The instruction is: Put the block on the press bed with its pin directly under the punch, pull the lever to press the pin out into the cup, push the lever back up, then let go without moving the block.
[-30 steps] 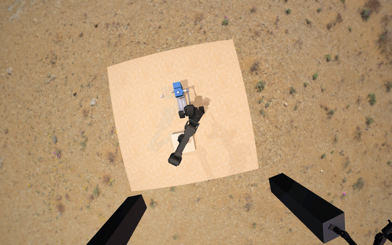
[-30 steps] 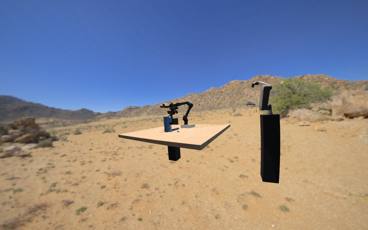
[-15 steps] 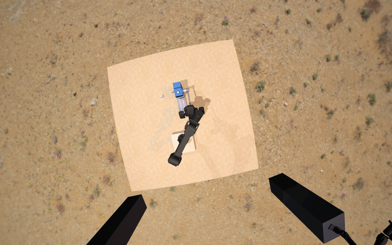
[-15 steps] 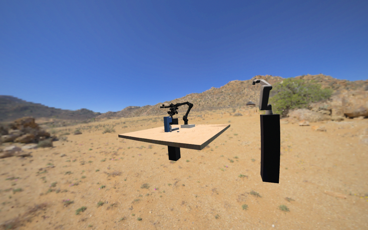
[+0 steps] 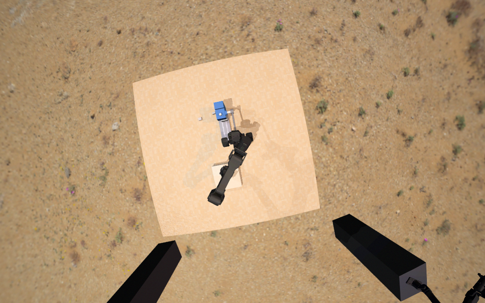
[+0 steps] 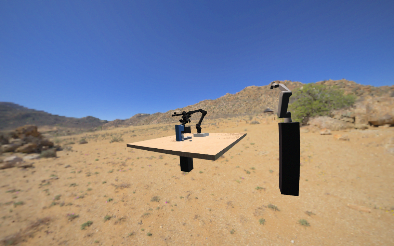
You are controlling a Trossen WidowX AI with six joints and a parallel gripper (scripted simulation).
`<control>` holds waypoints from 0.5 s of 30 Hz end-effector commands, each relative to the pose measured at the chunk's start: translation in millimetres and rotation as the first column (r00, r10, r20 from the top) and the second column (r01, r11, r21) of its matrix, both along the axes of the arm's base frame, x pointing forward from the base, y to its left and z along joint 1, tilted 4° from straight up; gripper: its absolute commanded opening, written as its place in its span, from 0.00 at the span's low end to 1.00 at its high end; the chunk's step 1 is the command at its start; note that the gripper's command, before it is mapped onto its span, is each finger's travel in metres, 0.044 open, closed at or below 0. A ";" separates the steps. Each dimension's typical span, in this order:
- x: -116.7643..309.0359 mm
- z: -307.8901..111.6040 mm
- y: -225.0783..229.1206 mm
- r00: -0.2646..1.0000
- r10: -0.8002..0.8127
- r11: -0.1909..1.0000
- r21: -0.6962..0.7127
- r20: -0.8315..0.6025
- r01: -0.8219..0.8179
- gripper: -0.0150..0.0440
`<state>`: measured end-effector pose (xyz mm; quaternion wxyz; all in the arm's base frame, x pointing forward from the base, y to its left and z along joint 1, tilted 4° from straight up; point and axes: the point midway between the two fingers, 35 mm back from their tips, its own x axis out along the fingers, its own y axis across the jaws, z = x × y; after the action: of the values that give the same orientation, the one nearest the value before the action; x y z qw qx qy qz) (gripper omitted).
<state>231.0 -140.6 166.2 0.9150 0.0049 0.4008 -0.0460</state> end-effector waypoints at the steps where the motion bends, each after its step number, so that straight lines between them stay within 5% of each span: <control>1: -3.0 -10.6 -0.1 1.000 -0.005 1.000 0.005 -0.020 0.005 0.25; 15: -4.2 -17.5 -0.2 1.000 -0.005 1.000 0.005 -0.020 0.005 0.25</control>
<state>229.0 -140.7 158.0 0.9143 0.0061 0.4023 -0.0464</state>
